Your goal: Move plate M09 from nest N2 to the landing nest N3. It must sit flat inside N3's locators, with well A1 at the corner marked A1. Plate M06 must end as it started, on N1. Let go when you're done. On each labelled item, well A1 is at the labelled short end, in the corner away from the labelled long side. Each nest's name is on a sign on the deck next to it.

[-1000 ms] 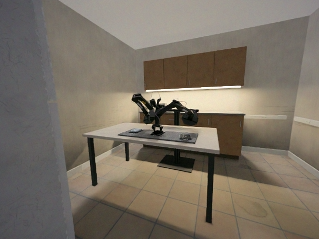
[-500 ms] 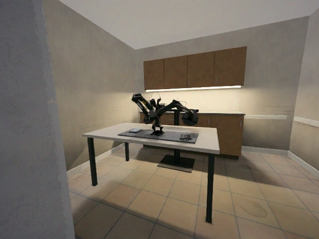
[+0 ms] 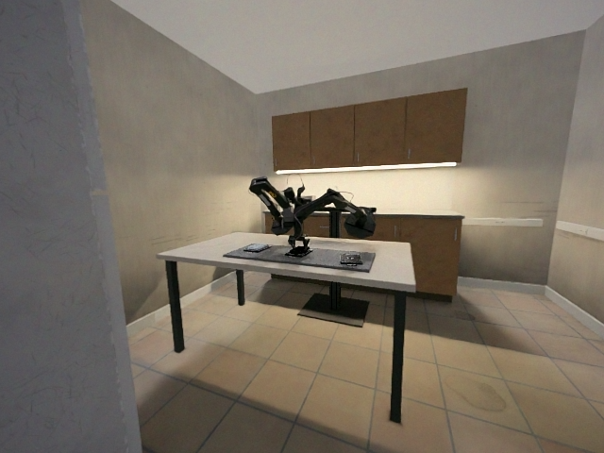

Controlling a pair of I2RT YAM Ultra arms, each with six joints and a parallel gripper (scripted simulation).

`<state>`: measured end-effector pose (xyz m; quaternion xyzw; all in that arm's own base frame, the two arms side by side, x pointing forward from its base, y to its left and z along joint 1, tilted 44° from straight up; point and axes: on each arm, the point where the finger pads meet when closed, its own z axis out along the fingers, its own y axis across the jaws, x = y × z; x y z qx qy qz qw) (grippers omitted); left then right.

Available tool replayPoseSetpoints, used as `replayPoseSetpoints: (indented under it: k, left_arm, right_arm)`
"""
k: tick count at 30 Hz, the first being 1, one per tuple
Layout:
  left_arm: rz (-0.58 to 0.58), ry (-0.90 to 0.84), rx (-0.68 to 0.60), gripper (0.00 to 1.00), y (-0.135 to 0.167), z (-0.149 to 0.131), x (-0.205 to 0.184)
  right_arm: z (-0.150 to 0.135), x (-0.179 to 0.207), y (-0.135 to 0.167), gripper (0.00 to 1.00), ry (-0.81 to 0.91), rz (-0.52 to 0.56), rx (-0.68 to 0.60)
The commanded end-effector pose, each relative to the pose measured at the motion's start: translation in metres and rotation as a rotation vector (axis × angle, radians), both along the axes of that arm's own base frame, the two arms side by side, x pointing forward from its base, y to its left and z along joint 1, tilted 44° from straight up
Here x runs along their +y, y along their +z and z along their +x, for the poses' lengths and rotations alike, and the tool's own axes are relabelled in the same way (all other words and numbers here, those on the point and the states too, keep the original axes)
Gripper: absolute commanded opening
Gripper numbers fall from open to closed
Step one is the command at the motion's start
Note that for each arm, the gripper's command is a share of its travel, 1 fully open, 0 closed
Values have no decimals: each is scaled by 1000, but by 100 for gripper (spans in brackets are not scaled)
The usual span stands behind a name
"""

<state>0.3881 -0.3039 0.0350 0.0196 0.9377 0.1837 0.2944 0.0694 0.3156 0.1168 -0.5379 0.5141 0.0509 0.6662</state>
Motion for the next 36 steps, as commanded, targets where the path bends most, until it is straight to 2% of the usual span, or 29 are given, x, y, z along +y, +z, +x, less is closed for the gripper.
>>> replayPoseSetpoints:
  k: [1, 36]
  left_arm:
    - [-14, -24, -21, 80, 10, -5, -14]
    - [-35, -39, -33, 80, 11, -15, -21]
  right_arm:
    - [-3, -1, -5, 100, 13, -19, -8]
    - [-3, -1, -5, 100, 13, -19, -8]
